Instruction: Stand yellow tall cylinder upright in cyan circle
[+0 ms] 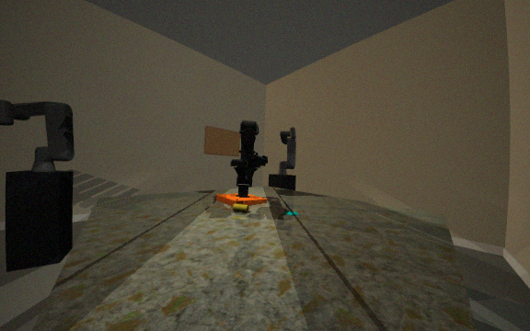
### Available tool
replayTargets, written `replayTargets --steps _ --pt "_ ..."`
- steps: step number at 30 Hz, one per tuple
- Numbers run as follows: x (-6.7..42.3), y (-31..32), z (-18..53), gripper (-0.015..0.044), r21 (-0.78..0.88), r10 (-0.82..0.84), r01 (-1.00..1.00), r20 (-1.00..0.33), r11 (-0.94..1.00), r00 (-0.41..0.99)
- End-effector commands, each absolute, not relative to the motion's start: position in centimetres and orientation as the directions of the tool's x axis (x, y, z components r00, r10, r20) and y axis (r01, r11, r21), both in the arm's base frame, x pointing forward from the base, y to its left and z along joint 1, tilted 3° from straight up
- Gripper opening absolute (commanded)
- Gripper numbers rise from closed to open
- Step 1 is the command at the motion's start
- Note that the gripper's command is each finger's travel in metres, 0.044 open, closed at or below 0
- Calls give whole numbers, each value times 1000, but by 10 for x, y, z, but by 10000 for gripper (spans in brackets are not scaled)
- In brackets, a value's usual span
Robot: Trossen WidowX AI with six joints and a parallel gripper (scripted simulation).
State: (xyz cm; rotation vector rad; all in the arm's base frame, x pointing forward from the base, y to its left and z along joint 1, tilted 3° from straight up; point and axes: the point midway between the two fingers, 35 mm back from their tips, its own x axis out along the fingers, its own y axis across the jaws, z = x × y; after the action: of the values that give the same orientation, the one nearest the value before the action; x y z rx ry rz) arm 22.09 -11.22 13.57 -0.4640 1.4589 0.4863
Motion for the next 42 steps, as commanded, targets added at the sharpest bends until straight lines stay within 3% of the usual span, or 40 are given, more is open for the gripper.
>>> replayTargets --steps 1,7,16,22,30,42 --pt "213 -108 131 309 28 43 -624 -999 781 9" --pt "213 -108 129 309 28 43 -624 -999 781 9" --pt "215 -104 28 309 28 43 -624 -999 781 9" --pt "214 -103 21 309 28 43 -624 -999 781 9" --pt "214 -103 21 105 28 43 -624 -999 781 9" --pt "217 -106 40 105 28 43 -624 -999 781 9"
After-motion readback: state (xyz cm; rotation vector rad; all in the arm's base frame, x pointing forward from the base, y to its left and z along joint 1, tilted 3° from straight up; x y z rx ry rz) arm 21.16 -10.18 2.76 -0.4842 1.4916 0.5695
